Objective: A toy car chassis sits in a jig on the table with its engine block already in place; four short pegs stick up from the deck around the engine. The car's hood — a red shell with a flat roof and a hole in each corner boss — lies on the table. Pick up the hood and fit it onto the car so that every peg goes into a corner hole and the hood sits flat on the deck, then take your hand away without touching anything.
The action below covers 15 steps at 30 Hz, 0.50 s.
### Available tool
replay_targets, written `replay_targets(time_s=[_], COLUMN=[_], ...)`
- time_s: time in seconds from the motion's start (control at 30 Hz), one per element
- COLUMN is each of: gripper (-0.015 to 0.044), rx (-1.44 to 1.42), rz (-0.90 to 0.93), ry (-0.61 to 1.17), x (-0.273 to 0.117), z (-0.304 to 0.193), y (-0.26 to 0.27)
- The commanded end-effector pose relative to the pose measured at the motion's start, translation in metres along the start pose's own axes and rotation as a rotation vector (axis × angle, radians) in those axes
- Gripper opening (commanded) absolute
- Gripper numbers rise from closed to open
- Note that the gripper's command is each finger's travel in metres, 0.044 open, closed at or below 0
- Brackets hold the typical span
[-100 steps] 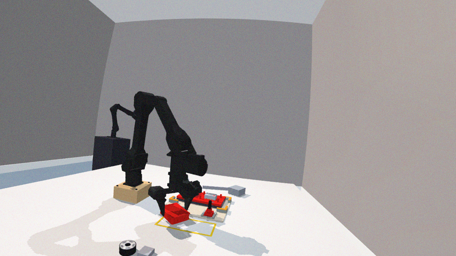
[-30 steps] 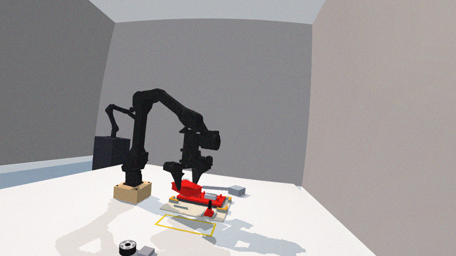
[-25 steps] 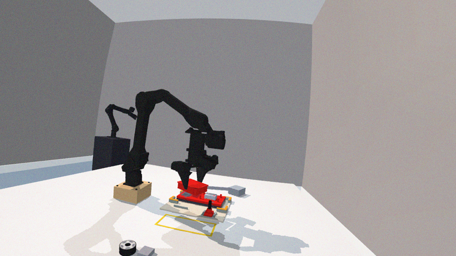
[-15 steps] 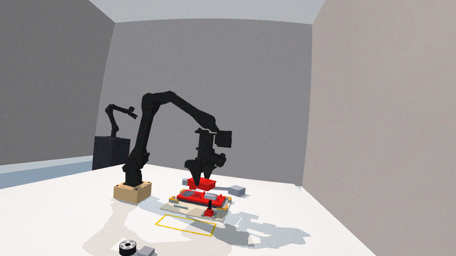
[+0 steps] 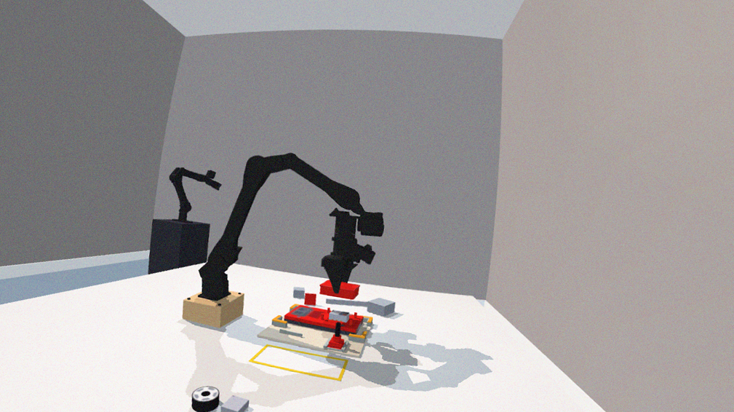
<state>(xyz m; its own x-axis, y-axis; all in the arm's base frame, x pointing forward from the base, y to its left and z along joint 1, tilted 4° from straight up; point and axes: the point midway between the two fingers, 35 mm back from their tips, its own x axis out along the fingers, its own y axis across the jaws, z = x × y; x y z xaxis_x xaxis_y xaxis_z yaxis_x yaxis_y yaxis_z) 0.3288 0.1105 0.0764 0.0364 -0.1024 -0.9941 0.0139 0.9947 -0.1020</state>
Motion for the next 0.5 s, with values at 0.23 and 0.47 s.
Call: replay_targets(time_s=[0.23,0.47], gripper=[0.0000,0.0000], rx=[-0.007,-0.007], rz=[-0.006,-0.006], ry=[-0.007,-0.007], x=[0.015,0.048], z=[0.003,0.002], y=[0.006,0.008])
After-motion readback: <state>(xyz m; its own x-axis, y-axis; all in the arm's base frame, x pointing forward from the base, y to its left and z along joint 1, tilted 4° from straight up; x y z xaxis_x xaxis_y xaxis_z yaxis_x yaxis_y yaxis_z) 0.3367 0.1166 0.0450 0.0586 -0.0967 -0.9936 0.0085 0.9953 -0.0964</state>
